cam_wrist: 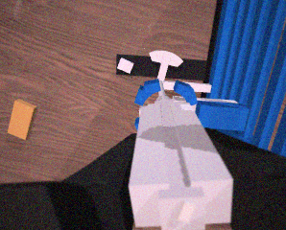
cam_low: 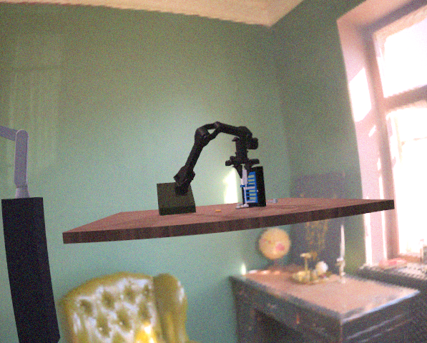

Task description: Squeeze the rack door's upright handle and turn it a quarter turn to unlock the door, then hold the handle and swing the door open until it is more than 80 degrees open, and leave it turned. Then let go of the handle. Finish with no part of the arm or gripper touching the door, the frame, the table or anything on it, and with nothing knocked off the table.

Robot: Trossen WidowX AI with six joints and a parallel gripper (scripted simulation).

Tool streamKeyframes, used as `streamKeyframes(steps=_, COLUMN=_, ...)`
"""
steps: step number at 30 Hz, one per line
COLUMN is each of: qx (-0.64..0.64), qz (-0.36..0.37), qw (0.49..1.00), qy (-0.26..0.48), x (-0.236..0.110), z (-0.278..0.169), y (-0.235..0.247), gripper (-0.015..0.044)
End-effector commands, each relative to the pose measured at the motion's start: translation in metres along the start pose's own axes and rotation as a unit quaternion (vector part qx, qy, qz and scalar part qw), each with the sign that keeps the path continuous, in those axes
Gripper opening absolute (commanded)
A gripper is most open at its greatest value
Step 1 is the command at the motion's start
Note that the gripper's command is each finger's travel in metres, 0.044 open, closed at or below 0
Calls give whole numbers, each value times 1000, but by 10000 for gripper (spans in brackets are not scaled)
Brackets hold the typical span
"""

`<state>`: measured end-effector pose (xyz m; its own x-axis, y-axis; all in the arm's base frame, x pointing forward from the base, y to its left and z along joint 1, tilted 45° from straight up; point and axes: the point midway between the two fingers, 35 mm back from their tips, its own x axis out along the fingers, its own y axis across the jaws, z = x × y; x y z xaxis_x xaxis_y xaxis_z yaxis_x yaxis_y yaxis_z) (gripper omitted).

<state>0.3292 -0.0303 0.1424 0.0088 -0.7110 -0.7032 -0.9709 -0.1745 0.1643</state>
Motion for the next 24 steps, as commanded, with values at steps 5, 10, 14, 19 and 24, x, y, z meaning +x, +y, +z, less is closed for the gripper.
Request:
streamKeyframes(steps=5, qx=-1, qz=1, qw=1000, qy=-1, x=0, z=0, y=0, gripper=95)
streamKeyframes(steps=10, qx=-1, qz=1, qw=1000, qy=-1, x=0, z=0, y=0, gripper=62)
streamKeyframes(steps=14, qx=-1, qz=1, qw=1000, qy=-1, x=0, z=0, y=0, gripper=35)
streamKeyframes(steps=19, qx=0, qz=1, qw=1000, qy=-1, x=0, z=1, y=0, gripper=23)
streamKeyframes(steps=24, qx=44, qz=1, qw=999, qy=-1, x=0, z=3, y=3, gripper=23)
